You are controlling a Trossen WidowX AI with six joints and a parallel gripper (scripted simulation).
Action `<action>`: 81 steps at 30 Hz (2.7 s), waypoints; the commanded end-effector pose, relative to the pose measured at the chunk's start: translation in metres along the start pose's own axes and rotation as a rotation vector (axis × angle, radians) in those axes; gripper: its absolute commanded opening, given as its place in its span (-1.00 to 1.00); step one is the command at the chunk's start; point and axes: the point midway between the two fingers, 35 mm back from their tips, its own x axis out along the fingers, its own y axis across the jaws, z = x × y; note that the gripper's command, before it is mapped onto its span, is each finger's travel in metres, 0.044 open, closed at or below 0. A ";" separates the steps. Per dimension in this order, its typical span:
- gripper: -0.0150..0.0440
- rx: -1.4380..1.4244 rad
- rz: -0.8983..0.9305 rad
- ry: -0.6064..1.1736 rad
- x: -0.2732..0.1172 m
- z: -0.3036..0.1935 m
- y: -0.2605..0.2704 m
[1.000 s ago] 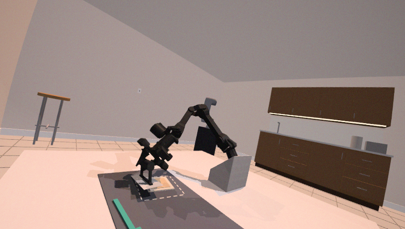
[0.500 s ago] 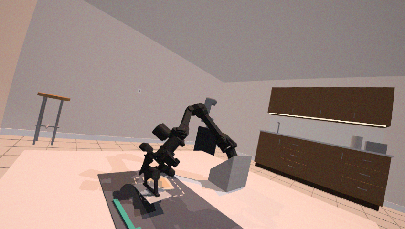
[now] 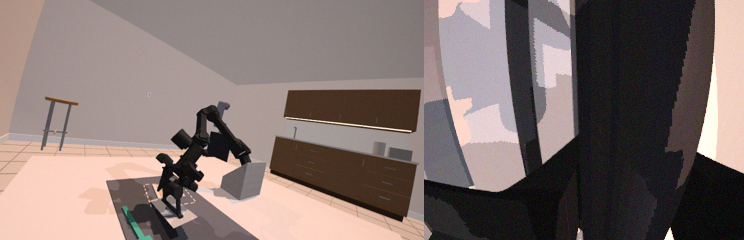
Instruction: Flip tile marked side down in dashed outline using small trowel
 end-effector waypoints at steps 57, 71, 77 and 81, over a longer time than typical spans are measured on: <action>-0.49 -0.091 -0.200 0.153 -0.069 0.202 0.123; -0.49 -0.091 -0.199 0.151 -0.052 0.199 0.135; -0.49 -0.091 -0.199 0.151 -0.045 0.197 0.141; -0.49 -0.092 -0.200 0.151 -0.040 0.196 0.145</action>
